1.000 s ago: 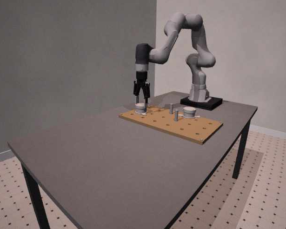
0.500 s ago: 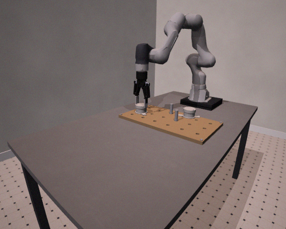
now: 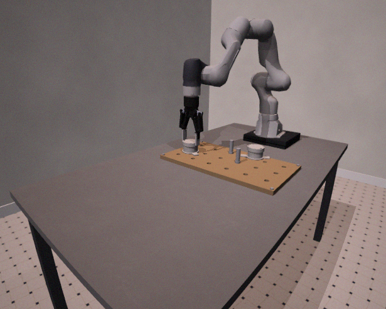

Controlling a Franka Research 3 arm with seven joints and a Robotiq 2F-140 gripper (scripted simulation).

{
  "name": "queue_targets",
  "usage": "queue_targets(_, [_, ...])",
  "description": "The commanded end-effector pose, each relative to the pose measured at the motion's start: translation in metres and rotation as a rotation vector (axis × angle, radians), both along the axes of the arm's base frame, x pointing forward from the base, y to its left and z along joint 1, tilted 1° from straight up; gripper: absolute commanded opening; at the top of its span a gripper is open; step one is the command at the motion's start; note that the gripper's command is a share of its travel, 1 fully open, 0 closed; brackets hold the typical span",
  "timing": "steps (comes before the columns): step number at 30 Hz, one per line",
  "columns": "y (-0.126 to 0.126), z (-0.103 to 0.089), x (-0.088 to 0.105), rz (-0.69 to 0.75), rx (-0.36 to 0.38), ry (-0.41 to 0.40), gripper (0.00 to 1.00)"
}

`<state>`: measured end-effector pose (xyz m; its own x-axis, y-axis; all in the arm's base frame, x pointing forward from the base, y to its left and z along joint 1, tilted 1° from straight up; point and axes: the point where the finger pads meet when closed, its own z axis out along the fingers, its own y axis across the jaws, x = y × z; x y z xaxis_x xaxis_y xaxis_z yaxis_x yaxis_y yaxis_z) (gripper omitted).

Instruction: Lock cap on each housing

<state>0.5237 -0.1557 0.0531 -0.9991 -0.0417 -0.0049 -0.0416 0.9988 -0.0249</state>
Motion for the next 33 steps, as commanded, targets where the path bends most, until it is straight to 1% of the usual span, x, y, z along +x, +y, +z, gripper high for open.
queue_targets(1, [-0.0005,-0.0012,-0.0009,0.136,0.004,0.003,0.1])
queue_targets(7, [-0.0005,-0.0012,-0.0009,0.282,0.003,0.007,0.1])
queue_targets(11, [-0.0005,-0.0011,-0.0009,0.342,0.003,0.008,0.1])
queue_targets(24, [-0.0005,-0.0011,-0.0009,0.377,0.002,0.009,0.1])
queue_targets(27, [-0.0005,-0.0012,-0.0009,0.411,0.002,0.009,0.1])
queue_targets(31, [-0.0005,-0.0012,-0.0009,0.489,0.002,0.011,0.1])
queue_targets(33, [-0.0005,-0.0012,-0.0009,0.489,0.002,0.011,0.1])
